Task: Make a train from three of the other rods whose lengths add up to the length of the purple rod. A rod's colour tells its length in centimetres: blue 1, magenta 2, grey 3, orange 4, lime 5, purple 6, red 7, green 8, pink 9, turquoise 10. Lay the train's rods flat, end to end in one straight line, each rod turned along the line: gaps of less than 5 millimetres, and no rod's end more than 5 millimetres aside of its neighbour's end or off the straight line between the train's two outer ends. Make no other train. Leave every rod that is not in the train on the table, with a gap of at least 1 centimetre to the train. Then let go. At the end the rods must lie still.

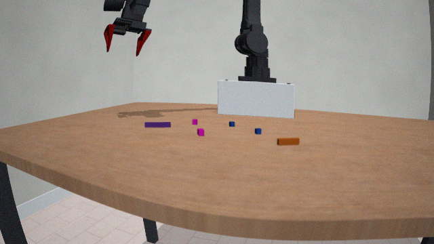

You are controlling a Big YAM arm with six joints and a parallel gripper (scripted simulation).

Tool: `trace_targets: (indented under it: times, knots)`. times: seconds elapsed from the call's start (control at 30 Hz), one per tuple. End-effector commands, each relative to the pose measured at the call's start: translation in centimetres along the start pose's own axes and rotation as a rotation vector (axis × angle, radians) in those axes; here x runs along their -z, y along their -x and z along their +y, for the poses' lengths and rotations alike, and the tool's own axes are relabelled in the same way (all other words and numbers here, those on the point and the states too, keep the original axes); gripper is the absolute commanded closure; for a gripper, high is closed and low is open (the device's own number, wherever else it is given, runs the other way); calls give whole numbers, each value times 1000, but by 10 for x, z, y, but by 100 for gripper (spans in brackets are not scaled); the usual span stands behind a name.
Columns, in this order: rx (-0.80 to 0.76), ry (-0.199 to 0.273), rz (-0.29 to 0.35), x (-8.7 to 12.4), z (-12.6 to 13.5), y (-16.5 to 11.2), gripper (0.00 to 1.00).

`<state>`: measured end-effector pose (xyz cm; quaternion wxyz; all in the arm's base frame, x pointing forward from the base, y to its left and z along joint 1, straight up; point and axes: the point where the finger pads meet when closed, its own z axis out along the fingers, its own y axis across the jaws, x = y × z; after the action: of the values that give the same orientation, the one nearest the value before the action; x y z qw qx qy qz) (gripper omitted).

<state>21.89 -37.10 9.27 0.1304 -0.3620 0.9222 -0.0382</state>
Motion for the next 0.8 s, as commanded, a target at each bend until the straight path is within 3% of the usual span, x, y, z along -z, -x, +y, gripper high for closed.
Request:
trace_targets:
  times: [0.0,0.53,0.57,0.77]
  knots:
    - [3,-10,3,3,-3,0,0]
    - [3,-10,3,3,-3,0,0]
    - [9,-41,10,14,-15,0,0]
    - [-45,-23,15,1,-2,22,0]
